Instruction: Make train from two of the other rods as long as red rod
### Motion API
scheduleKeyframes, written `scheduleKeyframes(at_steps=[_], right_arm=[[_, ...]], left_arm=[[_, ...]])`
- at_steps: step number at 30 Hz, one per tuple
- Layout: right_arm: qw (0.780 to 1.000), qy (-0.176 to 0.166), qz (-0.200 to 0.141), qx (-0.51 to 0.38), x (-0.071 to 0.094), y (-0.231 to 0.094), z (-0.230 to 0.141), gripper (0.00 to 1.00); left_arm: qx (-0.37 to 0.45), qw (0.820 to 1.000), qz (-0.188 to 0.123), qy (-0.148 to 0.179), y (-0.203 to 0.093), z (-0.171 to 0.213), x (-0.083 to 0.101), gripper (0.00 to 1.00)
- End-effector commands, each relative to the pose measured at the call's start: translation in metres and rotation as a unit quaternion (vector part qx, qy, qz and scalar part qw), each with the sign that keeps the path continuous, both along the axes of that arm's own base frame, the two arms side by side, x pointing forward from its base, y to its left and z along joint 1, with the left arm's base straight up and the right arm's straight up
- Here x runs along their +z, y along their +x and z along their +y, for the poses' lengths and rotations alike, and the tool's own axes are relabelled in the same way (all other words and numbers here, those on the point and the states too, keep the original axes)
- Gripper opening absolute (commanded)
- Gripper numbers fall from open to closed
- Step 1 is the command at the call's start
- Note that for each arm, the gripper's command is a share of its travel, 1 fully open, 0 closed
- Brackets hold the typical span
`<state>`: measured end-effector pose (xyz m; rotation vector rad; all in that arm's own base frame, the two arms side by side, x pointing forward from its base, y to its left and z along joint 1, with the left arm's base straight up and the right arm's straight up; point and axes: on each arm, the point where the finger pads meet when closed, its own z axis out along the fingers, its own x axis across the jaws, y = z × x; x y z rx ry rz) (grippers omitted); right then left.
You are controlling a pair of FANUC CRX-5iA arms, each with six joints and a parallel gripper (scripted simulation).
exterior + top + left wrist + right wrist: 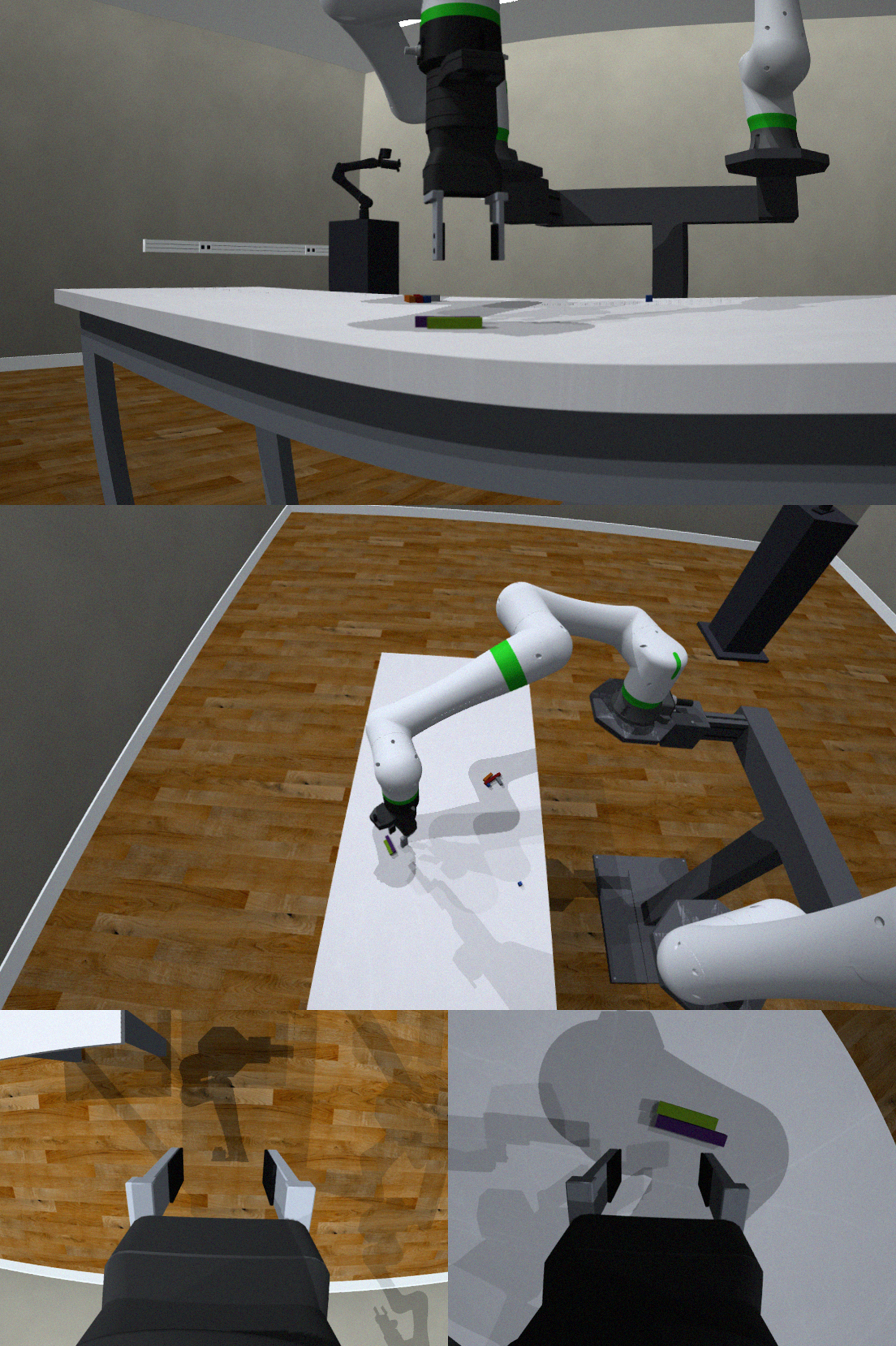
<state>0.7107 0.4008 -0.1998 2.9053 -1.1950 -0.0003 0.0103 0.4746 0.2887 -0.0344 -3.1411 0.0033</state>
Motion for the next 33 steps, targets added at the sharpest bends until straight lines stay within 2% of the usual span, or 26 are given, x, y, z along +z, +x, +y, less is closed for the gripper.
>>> scheduleKeyframes(at_steps=[1,33], right_arm=[[1.000,0.001,-0.001,0.000,0.0017,0.0010,0.0005,1.00],[1.000,0.001,-0.001,0.013,0.0017,-0.0015,0.0027,1.00]], left_arm=[[0.000,1.000,0.000,0.001,0.0002,0.0003,0.0010,1.00],[0.000,1.000,0.000,0.001,0.0002,0.0003,0.0010,1.00]])
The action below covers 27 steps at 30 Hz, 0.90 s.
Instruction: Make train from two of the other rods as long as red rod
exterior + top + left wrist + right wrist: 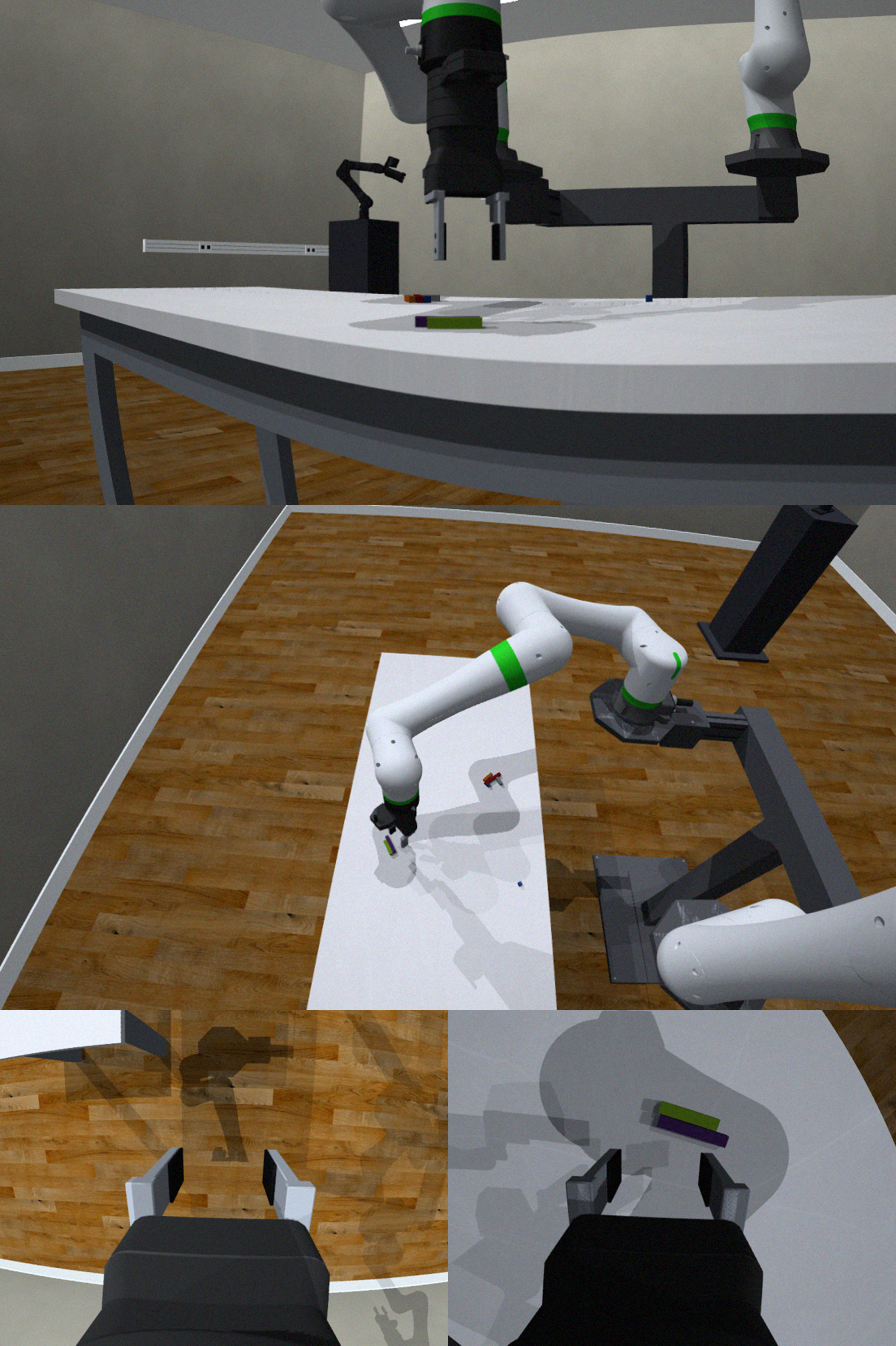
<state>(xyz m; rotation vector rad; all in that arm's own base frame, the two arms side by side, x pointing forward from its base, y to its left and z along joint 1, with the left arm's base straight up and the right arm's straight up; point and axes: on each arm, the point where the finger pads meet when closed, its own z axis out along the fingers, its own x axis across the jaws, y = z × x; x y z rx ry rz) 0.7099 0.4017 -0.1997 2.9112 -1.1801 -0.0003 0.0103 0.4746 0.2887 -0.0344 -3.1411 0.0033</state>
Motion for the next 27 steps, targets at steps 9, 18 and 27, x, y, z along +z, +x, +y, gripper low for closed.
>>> scheduleKeyframes(at_steps=[9,18,27], right_arm=[[0.991,0.001,-0.001,0.135,0.001,-0.025,0.021,1.00],[0.972,0.001,-0.001,0.236,0.001,-0.046,0.035,1.00],[0.924,0.000,-0.001,0.383,0.001,-0.079,0.053,1.00]], left_arm=[[0.000,1.000,0.000,0.001,0.000,0.000,0.001,1.00],[0.000,1.000,0.000,0.001,0.000,0.000,0.001,1.00],[0.000,1.000,0.000,0.001,0.000,0.000,0.001,1.00]])
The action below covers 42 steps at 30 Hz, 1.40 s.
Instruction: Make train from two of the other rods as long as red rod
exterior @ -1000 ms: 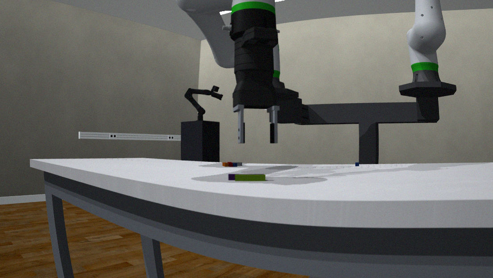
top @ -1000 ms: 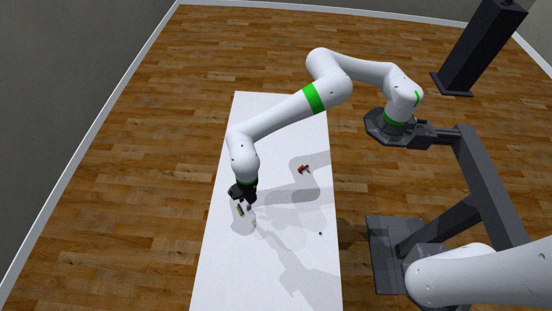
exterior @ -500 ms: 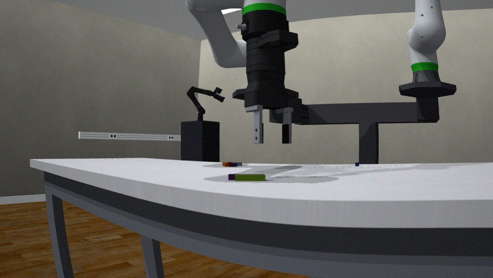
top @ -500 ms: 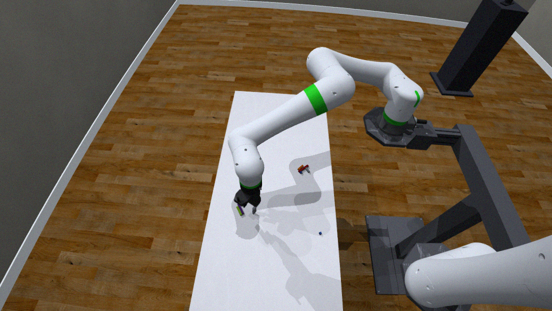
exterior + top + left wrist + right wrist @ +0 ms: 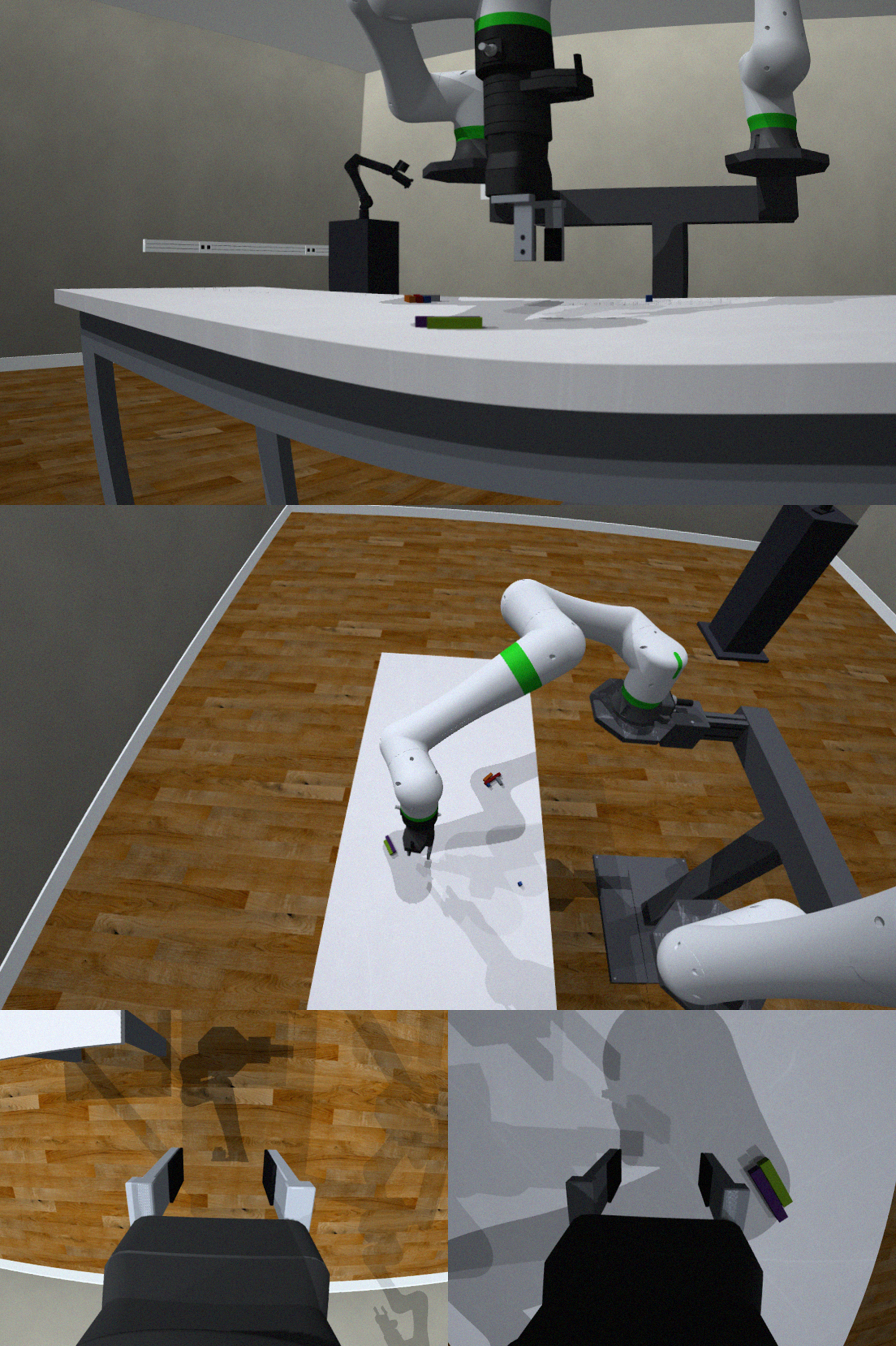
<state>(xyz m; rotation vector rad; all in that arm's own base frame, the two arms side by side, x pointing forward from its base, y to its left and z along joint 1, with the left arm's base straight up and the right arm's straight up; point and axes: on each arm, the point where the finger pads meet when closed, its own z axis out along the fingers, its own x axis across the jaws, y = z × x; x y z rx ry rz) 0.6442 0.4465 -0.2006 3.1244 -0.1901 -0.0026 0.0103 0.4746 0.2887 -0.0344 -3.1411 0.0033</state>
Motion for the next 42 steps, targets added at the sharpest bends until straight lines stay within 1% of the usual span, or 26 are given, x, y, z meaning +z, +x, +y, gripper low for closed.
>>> scheduleKeyframes(at_steps=[1,6,8,9,16,23,25,26,32,40,42], right_arm=[[0.996,0.006,-0.002,0.083,0.002,-0.016,0.009,1.00],[0.988,0.006,-0.001,0.156,0.002,-0.033,0.016,1.00],[0.988,0.006,-0.001,0.156,0.002,-0.033,0.016,1.00],[0.980,0.006,-0.001,0.199,0.001,-0.042,0.020,1.00],[0.956,0.006,0.000,0.293,0.001,-0.064,0.027,1.00],[0.921,0.006,0.000,0.389,0.001,-0.087,0.032,1.00],[0.921,0.006,0.000,0.389,0.001,-0.087,0.032,1.00],[0.903,0.006,0.000,0.429,0.001,-0.096,0.034,1.00],[0.865,0.006,0.001,0.502,0.001,-0.114,0.037,1.00],[0.800,0.005,0.002,0.600,0.001,-0.139,0.040,1.00],[0.800,0.005,0.002,0.600,0.001,-0.139,0.040,1.00]], left_arm=[[0.000,1.000,0.000,0.001,0.000,0.000,0.001,1.00],[0.000,1.000,0.000,0.001,0.000,0.000,0.001,1.00],[0.000,1.000,0.000,0.001,0.000,0.000,0.001,1.00],[0.000,1.000,0.000,0.001,0.000,0.000,0.001,1.00],[0.000,1.000,0.000,0.001,0.000,0.000,0.001,1.00],[0.000,1.000,0.000,0.001,0.000,0.000,0.001,1.00],[0.000,1.000,0.000,0.001,0.000,0.000,0.001,1.00],[0.000,1.000,0.000,0.001,0.000,0.000,0.001,1.00],[0.000,1.000,0.000,0.001,0.000,0.000,0.001,1.00],[0.000,1.000,0.000,0.001,0.000,0.000,0.001,1.00],[0.000,1.000,0.000,0.001,0.000,0.000,0.001,1.00]])
